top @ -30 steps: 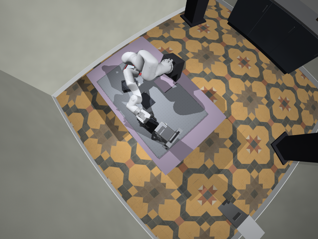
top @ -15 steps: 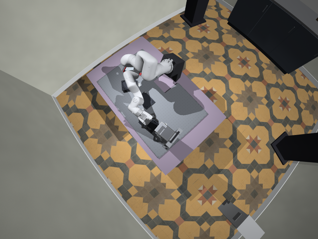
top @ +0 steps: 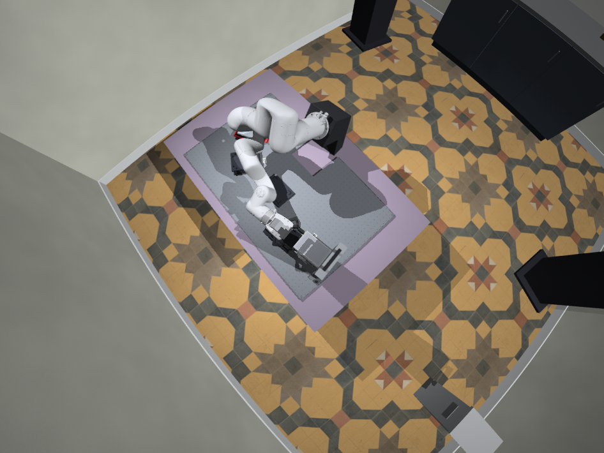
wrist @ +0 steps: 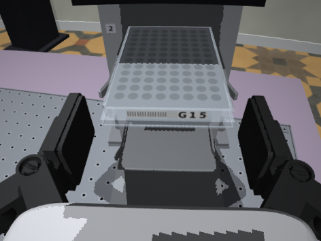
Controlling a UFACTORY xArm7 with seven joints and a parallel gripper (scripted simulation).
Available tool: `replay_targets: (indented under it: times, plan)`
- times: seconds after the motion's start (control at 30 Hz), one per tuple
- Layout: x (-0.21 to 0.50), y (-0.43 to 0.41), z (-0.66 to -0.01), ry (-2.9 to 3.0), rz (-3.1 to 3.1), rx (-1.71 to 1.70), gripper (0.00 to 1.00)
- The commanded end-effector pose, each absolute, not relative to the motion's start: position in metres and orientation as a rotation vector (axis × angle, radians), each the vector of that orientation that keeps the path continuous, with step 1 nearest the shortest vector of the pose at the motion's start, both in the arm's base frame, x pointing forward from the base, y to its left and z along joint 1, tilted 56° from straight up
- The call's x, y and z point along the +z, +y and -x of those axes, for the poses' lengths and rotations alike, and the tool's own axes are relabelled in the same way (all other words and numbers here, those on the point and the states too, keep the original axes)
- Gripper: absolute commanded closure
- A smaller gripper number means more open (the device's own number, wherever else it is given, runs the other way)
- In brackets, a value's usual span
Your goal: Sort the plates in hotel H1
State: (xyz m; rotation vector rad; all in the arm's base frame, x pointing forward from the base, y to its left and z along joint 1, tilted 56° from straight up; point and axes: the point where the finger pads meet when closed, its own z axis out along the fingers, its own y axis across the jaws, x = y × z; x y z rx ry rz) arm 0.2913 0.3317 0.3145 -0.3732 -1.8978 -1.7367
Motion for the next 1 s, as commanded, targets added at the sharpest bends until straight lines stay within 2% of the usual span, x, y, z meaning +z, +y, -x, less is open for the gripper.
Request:
replay_targets:
  times: [0.0, 0.97]
  plan:
    - [0.315, 0.333, -0.29, -1.899, 0.371, -1.738, 0.0]
    - [0.315, 0.346, -0.288, -1.899, 0.371, -1.738, 0.0]
